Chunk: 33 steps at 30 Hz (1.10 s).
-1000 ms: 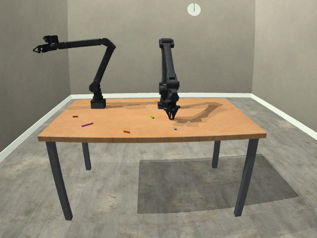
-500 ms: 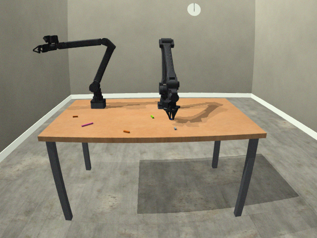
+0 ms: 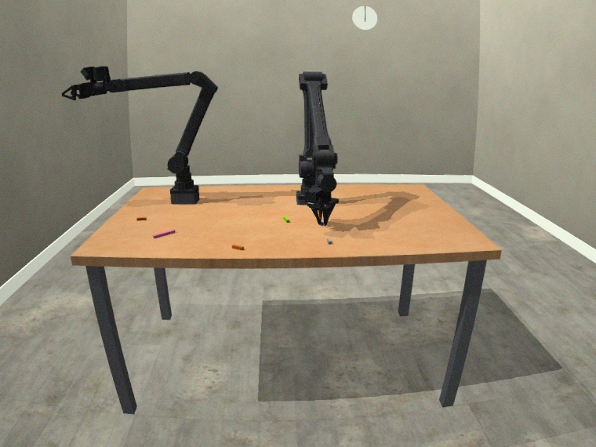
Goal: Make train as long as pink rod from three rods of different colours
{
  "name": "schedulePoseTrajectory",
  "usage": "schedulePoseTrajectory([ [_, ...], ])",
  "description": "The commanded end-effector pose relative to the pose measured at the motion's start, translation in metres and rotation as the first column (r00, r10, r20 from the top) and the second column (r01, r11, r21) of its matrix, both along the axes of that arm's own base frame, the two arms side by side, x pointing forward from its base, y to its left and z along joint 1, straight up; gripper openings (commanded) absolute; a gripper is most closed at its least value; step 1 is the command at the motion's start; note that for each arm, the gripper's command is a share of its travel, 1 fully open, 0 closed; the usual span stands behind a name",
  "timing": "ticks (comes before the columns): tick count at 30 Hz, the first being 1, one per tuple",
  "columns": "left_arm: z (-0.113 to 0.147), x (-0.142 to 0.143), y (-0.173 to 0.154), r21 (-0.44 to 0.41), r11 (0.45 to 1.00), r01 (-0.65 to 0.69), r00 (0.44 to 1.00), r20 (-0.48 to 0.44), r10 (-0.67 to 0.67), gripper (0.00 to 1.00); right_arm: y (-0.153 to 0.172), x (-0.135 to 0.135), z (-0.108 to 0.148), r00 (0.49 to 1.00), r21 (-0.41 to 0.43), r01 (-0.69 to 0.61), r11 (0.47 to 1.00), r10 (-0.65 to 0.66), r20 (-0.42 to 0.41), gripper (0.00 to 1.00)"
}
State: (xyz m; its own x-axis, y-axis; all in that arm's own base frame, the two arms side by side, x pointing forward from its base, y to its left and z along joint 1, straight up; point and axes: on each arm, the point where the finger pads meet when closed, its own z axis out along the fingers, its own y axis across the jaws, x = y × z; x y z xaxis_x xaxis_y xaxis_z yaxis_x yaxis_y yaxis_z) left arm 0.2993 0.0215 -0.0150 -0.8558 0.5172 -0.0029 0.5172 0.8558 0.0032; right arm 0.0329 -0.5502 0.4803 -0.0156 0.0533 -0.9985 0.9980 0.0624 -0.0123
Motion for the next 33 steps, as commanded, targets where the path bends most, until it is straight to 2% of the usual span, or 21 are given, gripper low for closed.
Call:
schedulePoseTrajectory([
  [1,-0.0034,0.0018,-0.0010,-0.002,1.000,0.017,1.000,-0.003,-0.017,0.23,0.0059,-0.0084,0.0202,1.000,-0.053,0.017,0.998,-0.016,0.016,1.00],
  [4,-0.0034,0.0018,-0.0010,-0.002,1.000,0.017,1.000,-0.003,-0.017,0.23,0.0059,-0.0084,0.0202,1.000,-0.053,0.017,0.998,-0.016,0.016,1.00],
  [5,-0.0034,0.0018,-0.0010,-0.002,1.000,0.017,1.000,-0.003,-0.017,0.04,0.0059,-0.0084,0.0202,1.000,-0.053,0.017,0.998,-0.016,0.016,1.00],
  [33,-0.0028,0.0021,-0.0007,-0.001,1.000,0.017,1.000,-0.001,-0.017,0.04,0.0059,-0.0084,0.0202,1.000,-0.053,0.017,0.998,-0.016,0.016,1.00],
])
